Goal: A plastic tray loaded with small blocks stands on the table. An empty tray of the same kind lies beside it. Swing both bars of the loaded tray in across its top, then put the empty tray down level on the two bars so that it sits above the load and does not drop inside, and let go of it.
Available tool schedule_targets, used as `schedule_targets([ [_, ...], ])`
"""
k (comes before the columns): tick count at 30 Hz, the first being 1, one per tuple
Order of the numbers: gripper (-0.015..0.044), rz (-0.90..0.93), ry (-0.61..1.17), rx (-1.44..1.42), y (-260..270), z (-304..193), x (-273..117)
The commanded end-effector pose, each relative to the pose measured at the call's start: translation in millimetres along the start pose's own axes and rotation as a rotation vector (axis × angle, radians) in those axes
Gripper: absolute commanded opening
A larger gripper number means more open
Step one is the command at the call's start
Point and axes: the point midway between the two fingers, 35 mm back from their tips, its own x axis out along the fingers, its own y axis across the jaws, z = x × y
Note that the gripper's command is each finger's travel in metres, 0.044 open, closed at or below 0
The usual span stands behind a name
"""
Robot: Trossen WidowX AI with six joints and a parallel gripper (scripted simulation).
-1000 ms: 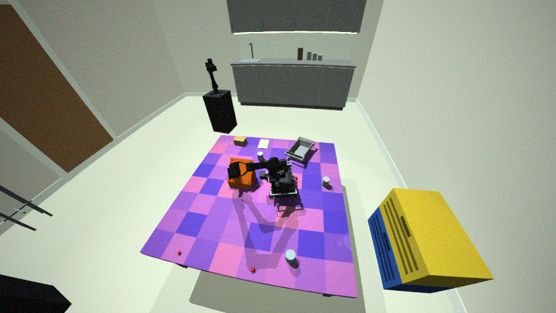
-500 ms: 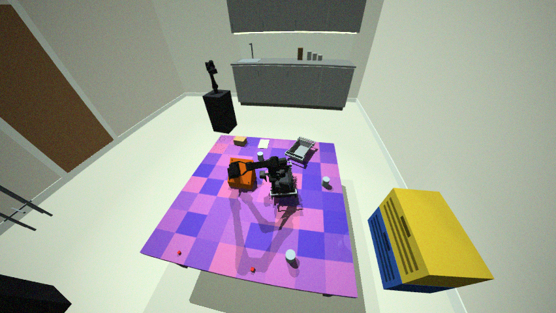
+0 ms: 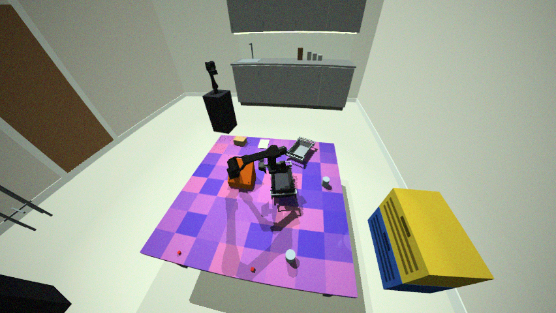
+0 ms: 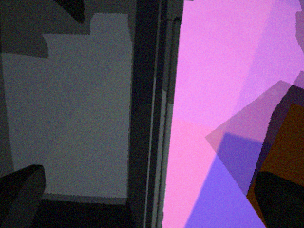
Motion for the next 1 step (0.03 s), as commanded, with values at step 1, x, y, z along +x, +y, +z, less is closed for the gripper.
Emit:
schedule_targets([
  [1,0.0440,0.003,0.004,0.005,-1.5,-0.4,-14.4],
])
